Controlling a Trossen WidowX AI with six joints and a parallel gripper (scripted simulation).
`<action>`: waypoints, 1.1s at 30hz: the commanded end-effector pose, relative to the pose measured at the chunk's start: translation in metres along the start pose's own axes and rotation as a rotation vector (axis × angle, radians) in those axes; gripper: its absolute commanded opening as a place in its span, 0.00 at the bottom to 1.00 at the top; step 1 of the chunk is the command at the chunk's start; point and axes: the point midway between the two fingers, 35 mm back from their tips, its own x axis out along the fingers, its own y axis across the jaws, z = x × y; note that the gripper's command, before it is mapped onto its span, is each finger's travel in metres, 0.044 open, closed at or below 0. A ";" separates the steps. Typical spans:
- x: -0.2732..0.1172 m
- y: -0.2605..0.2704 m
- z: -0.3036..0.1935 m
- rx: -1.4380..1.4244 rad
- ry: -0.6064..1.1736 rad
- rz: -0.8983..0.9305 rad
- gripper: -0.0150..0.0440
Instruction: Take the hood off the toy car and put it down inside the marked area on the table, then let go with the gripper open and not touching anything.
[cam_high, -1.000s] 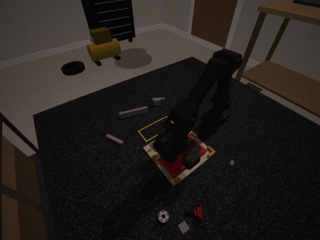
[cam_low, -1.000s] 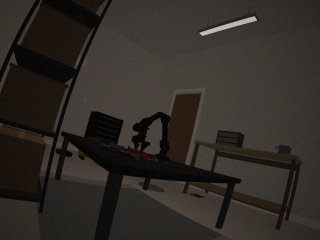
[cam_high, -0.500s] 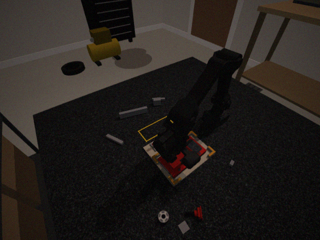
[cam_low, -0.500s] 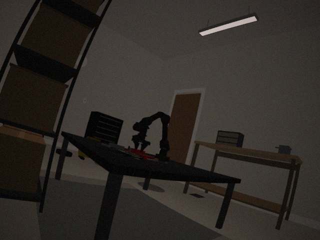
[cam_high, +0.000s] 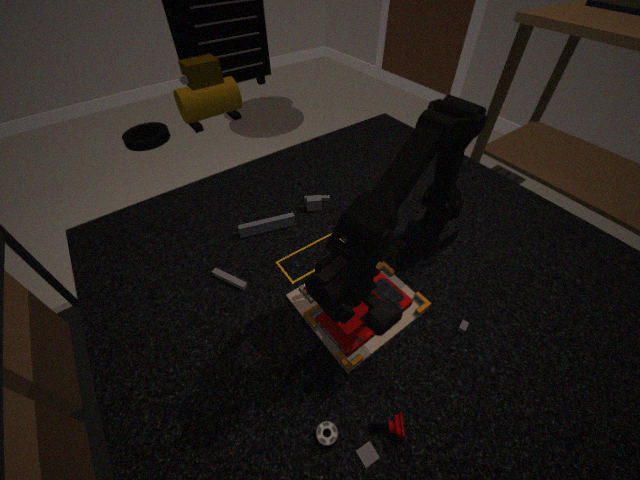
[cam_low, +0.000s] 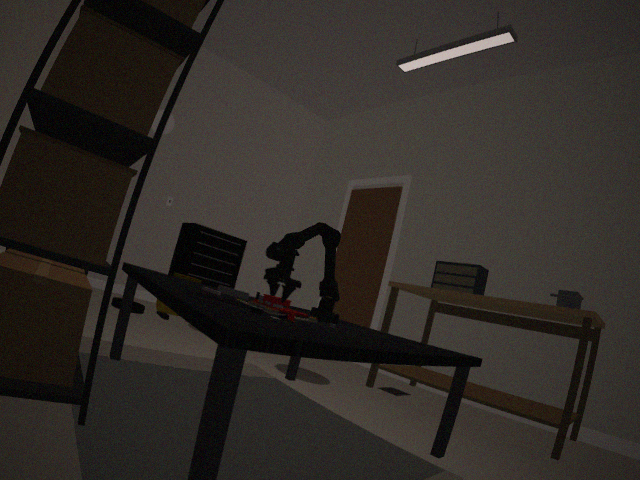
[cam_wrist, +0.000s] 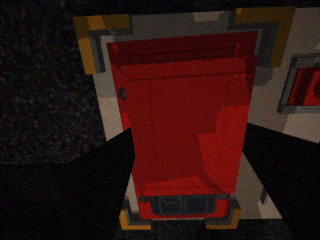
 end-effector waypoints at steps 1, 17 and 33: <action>-0.007 0.000 0.001 -0.003 -0.012 0.002 0.25; -0.019 0.000 0.001 -0.003 -0.012 0.002 0.25; -0.049 0.000 0.001 0.001 0.000 0.000 0.25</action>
